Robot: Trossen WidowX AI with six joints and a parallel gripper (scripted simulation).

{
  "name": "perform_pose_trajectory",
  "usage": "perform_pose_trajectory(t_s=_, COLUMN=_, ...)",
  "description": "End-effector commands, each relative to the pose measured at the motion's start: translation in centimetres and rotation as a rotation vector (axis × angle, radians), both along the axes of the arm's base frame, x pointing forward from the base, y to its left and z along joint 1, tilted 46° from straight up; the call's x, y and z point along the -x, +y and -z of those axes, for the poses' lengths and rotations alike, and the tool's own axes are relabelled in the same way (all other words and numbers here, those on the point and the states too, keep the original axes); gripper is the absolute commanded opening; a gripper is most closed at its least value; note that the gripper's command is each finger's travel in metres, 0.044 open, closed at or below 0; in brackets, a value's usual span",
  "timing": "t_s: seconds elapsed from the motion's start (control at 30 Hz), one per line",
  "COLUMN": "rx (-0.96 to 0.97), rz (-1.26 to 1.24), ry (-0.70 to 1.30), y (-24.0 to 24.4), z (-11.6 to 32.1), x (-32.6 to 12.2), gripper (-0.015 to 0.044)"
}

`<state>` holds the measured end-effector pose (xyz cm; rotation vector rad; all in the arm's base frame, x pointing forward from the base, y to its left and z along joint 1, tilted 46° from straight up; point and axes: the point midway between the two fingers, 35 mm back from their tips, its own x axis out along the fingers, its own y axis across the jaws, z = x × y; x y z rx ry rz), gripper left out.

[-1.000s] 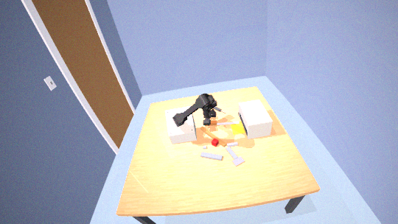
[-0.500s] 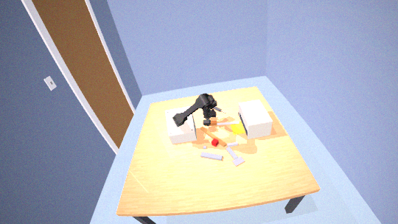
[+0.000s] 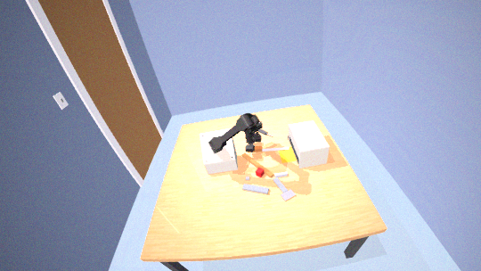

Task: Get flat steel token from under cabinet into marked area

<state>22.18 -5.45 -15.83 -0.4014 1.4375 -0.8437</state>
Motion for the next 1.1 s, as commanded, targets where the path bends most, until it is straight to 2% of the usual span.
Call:
perform_pose_trajectory(t_s=0.0, rx=0.0, rz=0.0, ry=0.0, y=0.0, z=0.0, x=0.0, gripper=0.0132)
perform_pose_trajectory(t_s=0.23, rx=0.0, rz=0.0, ry=0.0, y=0.0, z=0.0, x=0.0, gripper=0.0085)
perform_pose_trajectory(t_s=0.33, rx=0.0, rz=0.0, ry=0.0, y=0.0, z=0.0, x=0.0, gripper=0.0006)
perform_pose_trajectory(t_s=0.37, rx=0.0, rz=0.0, ry=0.0, y=0.0, z=0.0, x=0.0, gripper=0.0)
perform_pose_trajectory(t_s=1.07, rx=0.0, rz=0.0, ry=0.002, y=-0.5, z=-0.3, x=-2.5, gripper=0.0)
